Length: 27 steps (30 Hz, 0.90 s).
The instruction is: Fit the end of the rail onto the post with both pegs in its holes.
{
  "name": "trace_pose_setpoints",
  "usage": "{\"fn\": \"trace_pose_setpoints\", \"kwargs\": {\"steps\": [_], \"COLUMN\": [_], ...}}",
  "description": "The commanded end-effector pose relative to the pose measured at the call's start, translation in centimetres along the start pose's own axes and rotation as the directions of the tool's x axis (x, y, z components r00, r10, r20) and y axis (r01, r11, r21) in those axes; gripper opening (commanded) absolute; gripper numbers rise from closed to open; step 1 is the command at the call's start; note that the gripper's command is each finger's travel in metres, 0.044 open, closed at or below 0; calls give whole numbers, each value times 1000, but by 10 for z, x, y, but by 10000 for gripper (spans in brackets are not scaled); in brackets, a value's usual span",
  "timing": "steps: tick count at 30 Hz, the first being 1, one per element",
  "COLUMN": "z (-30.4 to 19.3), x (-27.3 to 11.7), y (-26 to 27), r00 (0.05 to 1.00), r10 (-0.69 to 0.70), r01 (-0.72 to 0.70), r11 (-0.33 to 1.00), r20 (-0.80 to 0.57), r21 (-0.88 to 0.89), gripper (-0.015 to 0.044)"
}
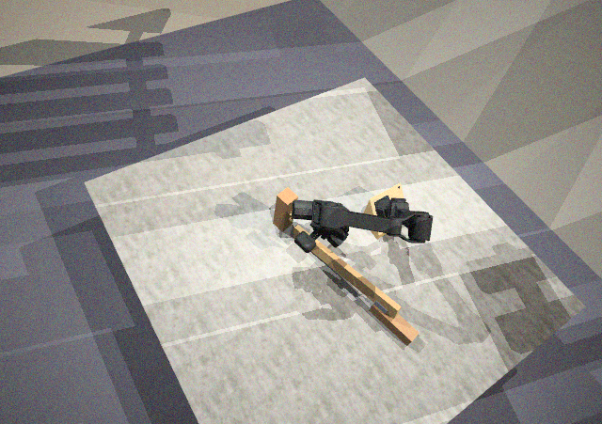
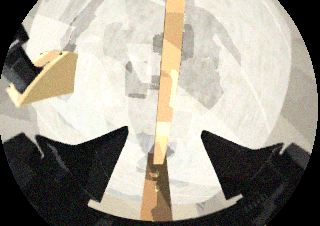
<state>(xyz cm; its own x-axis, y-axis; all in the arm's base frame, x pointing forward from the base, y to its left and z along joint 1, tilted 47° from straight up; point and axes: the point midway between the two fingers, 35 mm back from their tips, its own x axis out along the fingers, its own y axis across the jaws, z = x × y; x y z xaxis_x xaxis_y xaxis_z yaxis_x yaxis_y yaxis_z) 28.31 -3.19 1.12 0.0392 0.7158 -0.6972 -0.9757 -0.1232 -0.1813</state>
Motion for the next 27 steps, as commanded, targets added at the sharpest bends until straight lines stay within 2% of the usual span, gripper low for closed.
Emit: {"fn": "trace_pose_setpoints", "kwargs": {"steps": [1,27], "z": [1,1], "x": [8,49], "y": [1,1], "r00": [1000,1000], "r10": [3,2], "r01": [-3,-2], "r11": [1000,1000], "r20": [6,8], "r21": [5,5], "gripper": [440,440]}}
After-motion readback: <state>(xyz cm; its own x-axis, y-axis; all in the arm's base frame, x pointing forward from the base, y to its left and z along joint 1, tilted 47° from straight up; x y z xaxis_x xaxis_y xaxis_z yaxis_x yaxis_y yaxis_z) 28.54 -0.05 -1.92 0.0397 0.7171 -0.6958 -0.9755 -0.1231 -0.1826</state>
